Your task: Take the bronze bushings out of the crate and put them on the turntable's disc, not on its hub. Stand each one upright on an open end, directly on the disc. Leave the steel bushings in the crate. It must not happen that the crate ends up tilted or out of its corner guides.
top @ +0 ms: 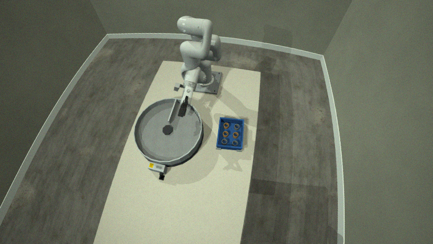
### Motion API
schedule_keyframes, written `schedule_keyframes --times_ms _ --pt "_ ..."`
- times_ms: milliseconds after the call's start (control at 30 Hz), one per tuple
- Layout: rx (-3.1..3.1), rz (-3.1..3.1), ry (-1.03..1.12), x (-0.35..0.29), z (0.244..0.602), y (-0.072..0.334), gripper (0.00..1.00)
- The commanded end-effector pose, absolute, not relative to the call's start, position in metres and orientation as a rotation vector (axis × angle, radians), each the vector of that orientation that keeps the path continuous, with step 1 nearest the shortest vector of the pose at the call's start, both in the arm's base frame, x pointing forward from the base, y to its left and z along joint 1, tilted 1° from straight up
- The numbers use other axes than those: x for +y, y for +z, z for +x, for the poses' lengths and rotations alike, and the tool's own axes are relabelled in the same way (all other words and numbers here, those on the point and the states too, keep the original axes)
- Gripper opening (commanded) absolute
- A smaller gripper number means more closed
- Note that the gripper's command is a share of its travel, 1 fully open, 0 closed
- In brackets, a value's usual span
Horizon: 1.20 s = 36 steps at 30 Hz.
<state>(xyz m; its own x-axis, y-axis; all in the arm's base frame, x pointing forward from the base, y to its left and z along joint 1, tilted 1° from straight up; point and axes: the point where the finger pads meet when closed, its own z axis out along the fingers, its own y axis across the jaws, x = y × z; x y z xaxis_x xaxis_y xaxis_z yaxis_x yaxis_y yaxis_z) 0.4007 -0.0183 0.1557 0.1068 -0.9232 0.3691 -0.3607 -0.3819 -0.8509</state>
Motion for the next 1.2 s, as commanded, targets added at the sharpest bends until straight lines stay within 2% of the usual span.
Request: schedule_keyframes --times_ms 0,700,1167 --pt "1.25 -1.813 -1.264 -0.018 0.401 0.156 1.0" --pt "1.26 -1.814 -1.255 -0.019 0.402 0.155 1.0" --pt "1.49 -1.815 -1.059 -0.031 0.43 0.131 1.0"
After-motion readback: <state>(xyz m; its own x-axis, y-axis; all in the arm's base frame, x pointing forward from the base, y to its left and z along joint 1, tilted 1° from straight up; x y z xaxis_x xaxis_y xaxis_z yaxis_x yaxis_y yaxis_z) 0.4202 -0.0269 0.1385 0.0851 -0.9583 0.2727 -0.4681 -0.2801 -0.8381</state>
